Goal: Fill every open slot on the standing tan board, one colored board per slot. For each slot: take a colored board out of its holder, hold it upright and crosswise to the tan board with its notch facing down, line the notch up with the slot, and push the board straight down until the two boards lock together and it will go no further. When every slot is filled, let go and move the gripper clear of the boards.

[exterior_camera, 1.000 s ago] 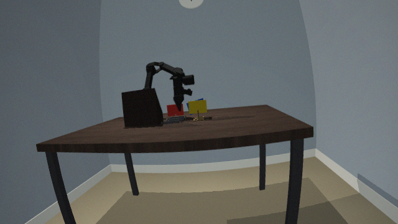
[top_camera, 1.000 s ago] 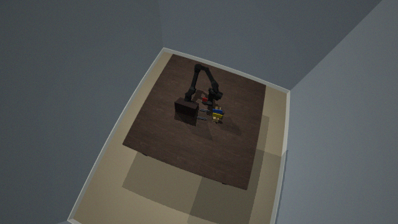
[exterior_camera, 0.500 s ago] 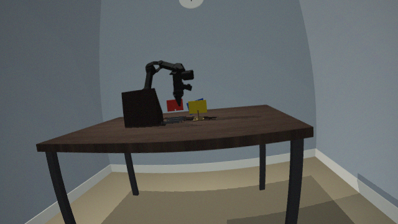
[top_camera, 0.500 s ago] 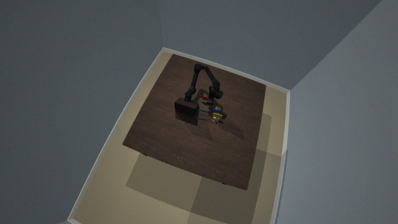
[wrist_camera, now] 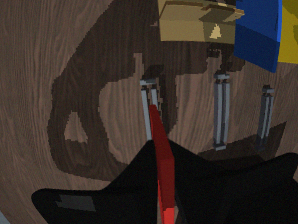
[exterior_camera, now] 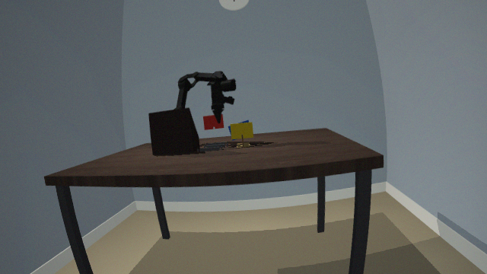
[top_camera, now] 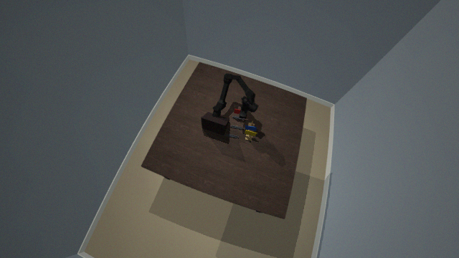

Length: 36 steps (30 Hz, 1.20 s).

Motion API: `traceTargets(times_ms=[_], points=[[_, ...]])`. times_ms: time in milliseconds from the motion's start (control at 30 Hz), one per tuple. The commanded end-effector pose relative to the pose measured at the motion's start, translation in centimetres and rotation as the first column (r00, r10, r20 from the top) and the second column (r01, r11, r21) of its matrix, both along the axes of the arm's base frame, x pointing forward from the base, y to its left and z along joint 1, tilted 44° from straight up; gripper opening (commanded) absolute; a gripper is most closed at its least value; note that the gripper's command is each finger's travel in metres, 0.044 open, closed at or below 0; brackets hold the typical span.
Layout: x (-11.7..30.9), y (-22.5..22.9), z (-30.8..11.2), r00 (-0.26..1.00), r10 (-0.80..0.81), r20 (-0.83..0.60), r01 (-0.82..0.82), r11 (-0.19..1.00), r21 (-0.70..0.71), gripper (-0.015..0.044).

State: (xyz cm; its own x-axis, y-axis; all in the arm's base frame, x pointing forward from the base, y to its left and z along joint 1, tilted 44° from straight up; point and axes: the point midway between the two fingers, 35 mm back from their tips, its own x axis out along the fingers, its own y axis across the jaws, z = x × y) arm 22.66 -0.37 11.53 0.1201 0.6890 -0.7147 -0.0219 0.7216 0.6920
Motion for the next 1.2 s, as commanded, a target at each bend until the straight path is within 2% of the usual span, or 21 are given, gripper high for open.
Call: traceTargets(times_ms=[0,367,1167], points=[[0.1,-0.8,0.8,1.0,0.004,0.009,-0.004,1.0,-0.007,0.0],[0.0,-2.1,2.1,1.0,0.004,0.008,-0.004,1.0,-0.007,0.0],[5.6,-4.8,1.9,1.0,-0.013,-0.005,0.013,1.0,-0.007,0.0]])
